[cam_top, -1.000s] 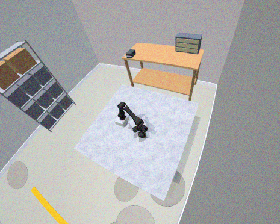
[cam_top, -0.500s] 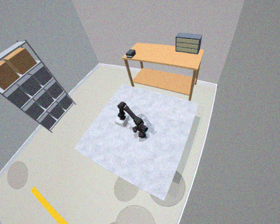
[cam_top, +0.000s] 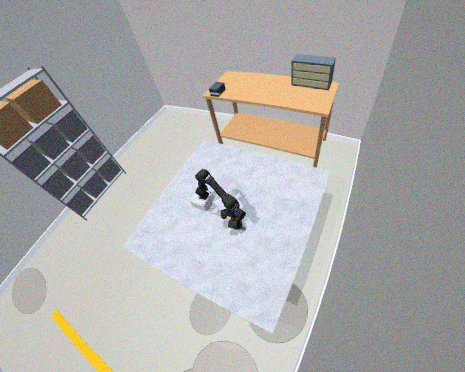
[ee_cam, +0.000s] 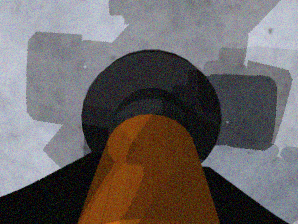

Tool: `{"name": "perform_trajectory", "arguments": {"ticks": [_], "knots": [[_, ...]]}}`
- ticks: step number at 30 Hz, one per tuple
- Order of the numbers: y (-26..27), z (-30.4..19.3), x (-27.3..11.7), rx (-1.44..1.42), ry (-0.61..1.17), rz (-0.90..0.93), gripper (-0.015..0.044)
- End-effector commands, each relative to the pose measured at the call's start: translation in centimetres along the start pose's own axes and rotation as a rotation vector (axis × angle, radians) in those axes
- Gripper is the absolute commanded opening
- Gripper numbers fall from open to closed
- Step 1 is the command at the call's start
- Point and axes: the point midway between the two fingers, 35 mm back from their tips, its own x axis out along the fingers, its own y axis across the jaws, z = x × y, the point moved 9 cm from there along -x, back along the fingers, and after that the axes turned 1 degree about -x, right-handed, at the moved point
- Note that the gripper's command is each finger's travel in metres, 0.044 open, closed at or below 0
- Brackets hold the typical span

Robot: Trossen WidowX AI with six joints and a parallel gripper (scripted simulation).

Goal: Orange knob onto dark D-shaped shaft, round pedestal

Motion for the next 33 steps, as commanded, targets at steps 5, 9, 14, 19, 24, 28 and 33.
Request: {"name": "perform_trajectory", "arguments": {"ticks": [5,9,14,19,24,28,33], "knots": [[0.0,0.0,0.5,0.002,0.002,0.002,0.0],[-0.1,0.1,1.0,0.001,0.002,0.002,0.0],[-0.1,0.0,1.6,0.001,0.002,0.002,0.0],[-0.1,0.1,1.5,0.0,-0.001,-0.001,0.0],[-0.1,0.1,1.5,0.0,-0.001,-0.001,0.0052],[-0.1,0.1,1.5,0.0,-0.001,-0.001,0.0157],[-0.1,0.1,1.5,0.0,-0.001,-0.001,0.0289]]}}
